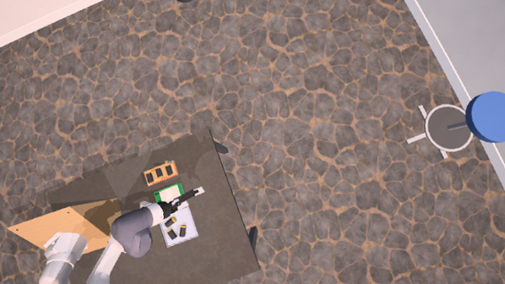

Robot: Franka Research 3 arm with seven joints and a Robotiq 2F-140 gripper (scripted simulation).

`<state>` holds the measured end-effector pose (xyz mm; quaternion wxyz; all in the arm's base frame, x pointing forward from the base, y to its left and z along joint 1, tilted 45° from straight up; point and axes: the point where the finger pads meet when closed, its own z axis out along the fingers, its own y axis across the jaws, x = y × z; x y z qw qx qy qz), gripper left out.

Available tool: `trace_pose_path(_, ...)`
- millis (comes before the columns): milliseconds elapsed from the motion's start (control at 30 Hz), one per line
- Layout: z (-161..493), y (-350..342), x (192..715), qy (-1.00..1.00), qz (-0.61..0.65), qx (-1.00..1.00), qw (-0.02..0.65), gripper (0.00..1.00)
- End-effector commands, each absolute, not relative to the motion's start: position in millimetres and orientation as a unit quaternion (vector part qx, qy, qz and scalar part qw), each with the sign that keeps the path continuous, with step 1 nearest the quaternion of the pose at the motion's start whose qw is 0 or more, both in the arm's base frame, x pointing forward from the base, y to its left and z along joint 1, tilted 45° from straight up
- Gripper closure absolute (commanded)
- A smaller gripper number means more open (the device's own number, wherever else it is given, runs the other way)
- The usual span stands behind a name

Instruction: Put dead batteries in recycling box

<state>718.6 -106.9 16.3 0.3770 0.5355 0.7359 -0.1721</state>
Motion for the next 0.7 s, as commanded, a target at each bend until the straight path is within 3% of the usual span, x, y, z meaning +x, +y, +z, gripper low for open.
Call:
trace_pose_path(0,16,-107,719,0.736,-0.172,0.535,0.377,0.0)
trace_pose_path(567,14,-105,717,0.735,-0.173,0.538,0.376,0.0)
trace_pose_path(667,-40,-71,676,0.689,-0.204,0.617,0.321,0.0)
